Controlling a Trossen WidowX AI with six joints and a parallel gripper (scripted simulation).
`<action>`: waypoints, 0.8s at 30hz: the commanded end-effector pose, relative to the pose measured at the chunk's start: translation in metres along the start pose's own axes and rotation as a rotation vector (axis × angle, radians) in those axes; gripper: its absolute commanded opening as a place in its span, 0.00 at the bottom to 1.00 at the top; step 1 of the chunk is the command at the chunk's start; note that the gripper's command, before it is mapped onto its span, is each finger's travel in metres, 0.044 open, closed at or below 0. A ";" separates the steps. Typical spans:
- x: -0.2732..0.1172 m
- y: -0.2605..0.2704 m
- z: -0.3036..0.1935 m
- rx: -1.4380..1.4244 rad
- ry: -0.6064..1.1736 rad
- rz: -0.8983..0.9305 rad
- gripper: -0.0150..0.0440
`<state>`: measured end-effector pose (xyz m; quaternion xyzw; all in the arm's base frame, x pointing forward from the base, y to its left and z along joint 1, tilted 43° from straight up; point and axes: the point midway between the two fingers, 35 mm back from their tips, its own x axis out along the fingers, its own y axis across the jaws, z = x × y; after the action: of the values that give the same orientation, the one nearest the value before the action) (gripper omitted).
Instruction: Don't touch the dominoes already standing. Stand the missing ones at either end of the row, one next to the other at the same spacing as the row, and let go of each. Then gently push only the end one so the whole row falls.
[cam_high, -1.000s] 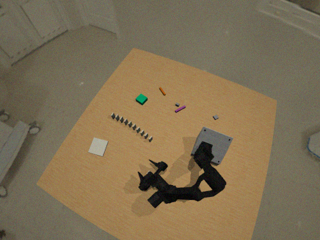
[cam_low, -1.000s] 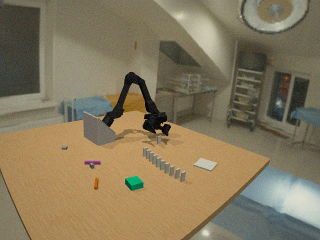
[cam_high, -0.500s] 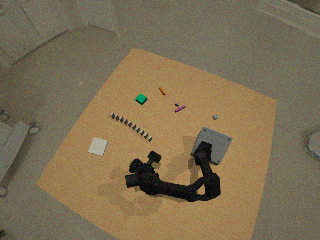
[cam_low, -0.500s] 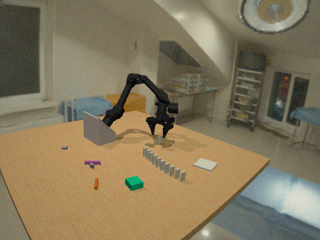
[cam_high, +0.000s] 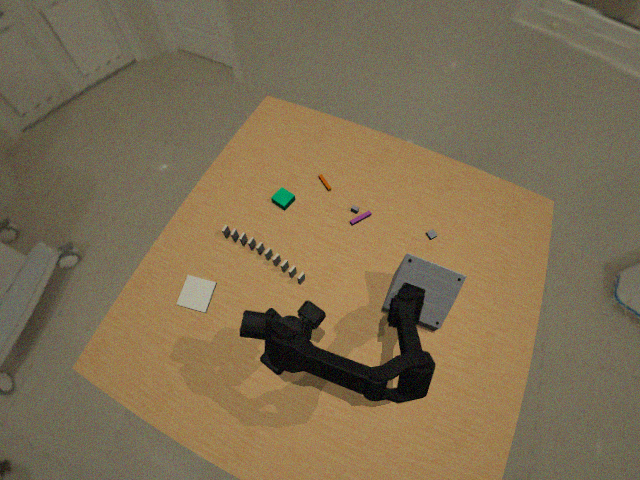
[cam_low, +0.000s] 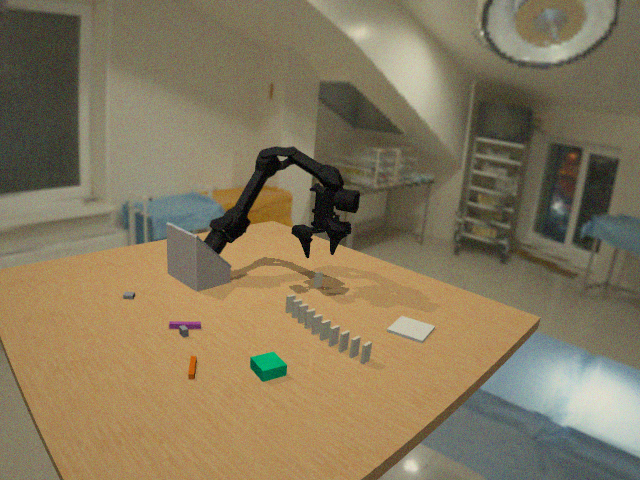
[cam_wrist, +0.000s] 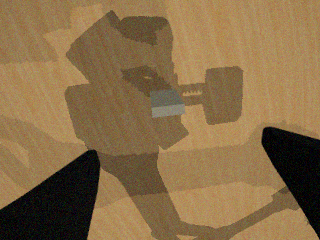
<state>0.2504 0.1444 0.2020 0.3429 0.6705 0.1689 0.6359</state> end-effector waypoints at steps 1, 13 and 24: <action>0.011 0.001 0.002 0.002 0.010 0.008 1.00; 0.065 0.002 0.000 0.003 0.011 0.013 1.00; 0.078 0.002 -0.001 0.003 0.011 0.015 0.96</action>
<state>0.2540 0.1987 0.1516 0.3473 0.6681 0.1803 0.6328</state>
